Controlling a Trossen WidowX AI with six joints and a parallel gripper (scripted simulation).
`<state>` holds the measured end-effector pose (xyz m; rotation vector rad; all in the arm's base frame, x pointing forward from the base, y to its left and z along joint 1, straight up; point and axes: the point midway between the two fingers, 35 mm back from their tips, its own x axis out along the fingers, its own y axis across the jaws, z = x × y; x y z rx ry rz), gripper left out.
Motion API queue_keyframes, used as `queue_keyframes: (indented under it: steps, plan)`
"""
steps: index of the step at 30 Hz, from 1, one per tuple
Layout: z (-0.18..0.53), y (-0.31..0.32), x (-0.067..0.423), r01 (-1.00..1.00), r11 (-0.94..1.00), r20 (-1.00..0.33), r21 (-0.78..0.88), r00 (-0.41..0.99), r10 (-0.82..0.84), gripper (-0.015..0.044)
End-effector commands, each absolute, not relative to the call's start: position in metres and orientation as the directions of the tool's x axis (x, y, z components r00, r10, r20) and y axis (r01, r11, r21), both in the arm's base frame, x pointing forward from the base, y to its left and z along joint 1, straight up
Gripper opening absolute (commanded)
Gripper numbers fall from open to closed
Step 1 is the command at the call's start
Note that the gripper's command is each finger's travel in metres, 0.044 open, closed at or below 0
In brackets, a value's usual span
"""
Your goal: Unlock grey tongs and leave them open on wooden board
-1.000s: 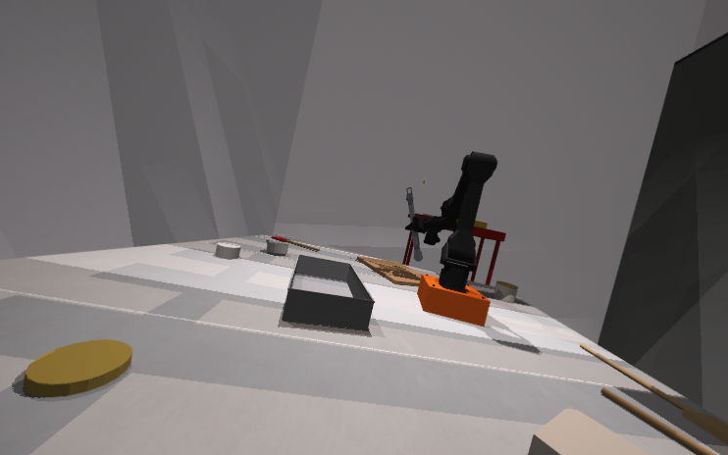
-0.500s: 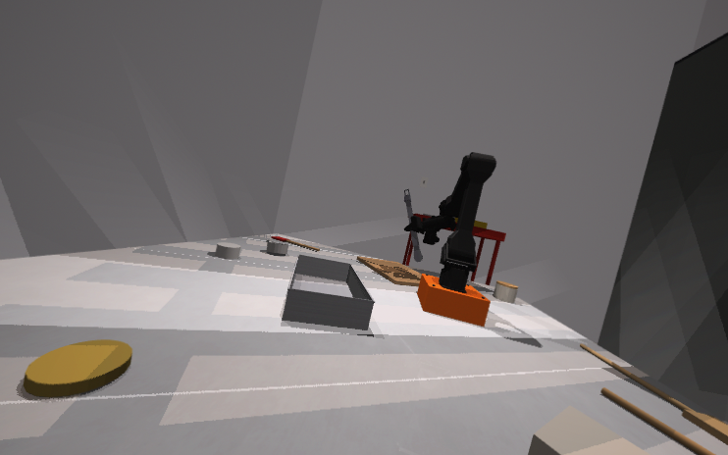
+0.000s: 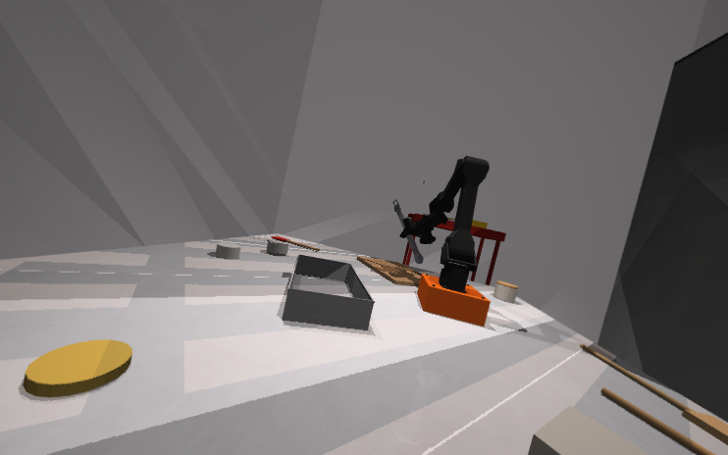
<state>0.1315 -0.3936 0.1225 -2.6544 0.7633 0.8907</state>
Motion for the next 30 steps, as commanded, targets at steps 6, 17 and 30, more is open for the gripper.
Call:
queue_keyframes:
  steps: [6,17,30]
  plan:
    - [0.109,-0.401,0.139,-0.562,-0.825,-0.746,-0.057,0.573,-0.339,-0.015]
    - [0.094,-0.399,0.145,-0.557,-0.83,-0.879,-0.038,0.414,-0.238,-0.015]
    - [0.085,-0.389,0.147,-0.522,-0.853,-0.977,-0.002,0.183,-0.109,-0.015]
